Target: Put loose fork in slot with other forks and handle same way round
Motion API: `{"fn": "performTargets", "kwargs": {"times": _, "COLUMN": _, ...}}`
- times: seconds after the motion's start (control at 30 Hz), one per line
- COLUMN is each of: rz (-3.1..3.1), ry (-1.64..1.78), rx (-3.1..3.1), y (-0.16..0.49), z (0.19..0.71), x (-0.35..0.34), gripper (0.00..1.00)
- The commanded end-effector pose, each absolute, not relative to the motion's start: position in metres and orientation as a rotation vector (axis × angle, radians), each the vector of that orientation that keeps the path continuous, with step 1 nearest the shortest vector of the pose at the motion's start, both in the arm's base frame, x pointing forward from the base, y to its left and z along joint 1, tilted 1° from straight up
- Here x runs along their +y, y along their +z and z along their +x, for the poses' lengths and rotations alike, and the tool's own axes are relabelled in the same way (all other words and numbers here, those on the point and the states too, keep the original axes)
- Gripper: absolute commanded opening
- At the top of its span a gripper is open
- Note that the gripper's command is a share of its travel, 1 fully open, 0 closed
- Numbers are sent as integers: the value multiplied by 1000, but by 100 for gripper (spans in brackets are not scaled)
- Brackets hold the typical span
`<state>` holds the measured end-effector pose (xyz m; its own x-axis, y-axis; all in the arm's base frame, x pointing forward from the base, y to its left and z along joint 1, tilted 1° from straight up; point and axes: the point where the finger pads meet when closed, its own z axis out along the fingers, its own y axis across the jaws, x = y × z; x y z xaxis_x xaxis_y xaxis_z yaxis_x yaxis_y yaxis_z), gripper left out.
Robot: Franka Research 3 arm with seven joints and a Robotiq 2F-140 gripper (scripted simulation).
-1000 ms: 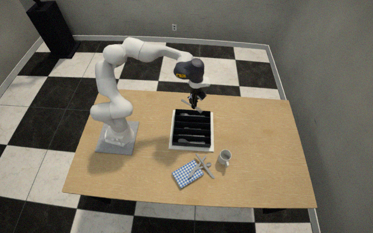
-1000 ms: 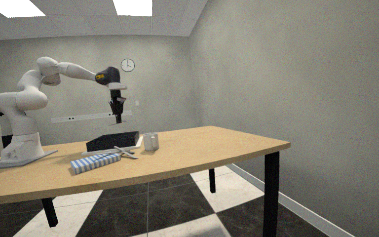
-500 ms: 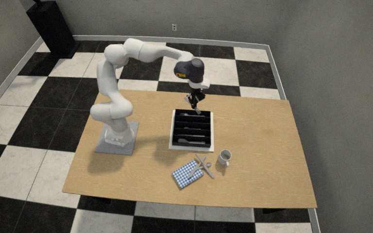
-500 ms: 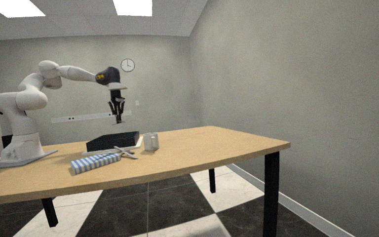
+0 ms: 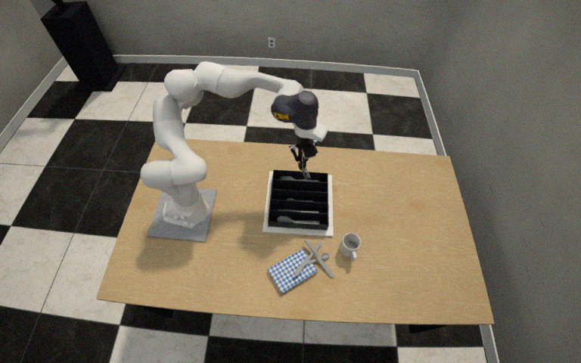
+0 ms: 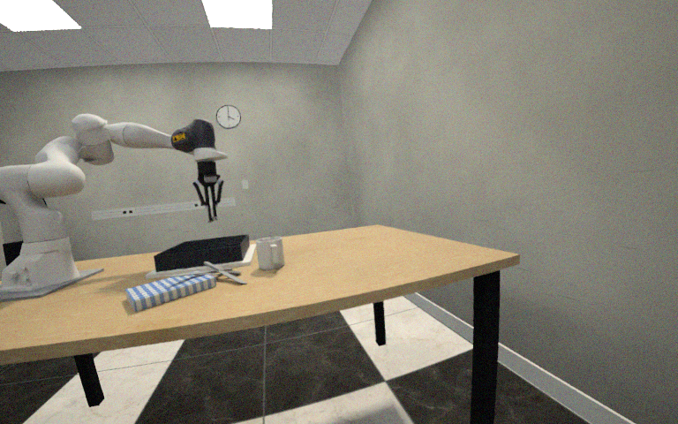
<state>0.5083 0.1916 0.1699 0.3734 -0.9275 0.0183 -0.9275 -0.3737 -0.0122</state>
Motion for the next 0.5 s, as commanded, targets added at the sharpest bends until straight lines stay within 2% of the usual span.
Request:
{"fn": "performTargets", "kwargs": {"times": 0.0, "rz": 2446, "ry": 19, "rx": -1968, "y": 170, "z": 506, "x": 194, "gripper": 12}}
{"fn": "performTargets", "kwargs": {"times": 0.47, "rz": 2216, "ry": 19, "rx": -2226, "y": 170, "z": 506, "x": 194, "gripper": 12}}
